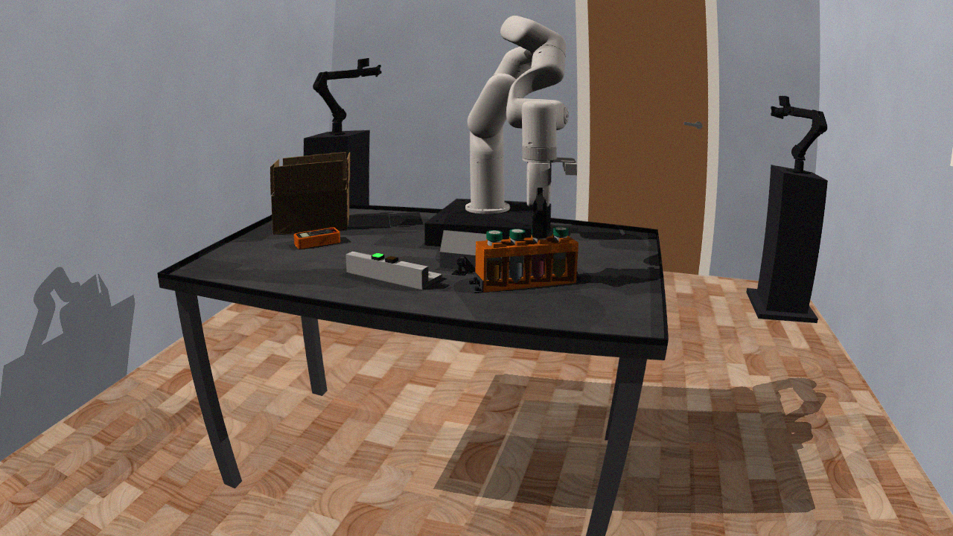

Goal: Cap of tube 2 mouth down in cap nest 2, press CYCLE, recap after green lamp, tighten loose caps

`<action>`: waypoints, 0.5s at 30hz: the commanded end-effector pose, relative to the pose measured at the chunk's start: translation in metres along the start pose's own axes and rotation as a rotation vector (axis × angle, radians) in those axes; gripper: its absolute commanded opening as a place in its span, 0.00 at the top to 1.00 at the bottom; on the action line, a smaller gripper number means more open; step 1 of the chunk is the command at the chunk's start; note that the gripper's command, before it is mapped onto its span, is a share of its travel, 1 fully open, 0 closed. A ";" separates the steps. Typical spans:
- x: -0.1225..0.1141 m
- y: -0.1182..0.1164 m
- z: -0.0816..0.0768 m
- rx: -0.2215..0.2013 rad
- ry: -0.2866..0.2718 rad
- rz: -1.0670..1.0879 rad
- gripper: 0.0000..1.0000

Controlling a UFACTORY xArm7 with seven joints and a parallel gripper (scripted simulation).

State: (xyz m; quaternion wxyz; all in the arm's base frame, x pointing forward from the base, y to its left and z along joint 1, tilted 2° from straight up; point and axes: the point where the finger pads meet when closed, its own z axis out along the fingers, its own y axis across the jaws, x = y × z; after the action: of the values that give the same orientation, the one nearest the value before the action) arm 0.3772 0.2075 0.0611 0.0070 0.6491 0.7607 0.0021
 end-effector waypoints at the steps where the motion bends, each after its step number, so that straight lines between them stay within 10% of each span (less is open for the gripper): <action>1: 0.000 0.001 0.000 -0.004 -0.019 0.278 1.00; 12: 0.000 0.001 0.000 -0.006 -0.019 0.399 1.00; 13: 0.000 0.001 0.000 -0.006 -0.019 0.399 0.54; 15: 0.000 0.001 0.000 -0.006 -0.019 0.399 0.54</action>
State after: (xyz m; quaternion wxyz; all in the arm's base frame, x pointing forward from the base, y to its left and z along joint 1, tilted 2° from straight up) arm 0.3768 0.2076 0.0601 0.0149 0.7849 0.6194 -0.0017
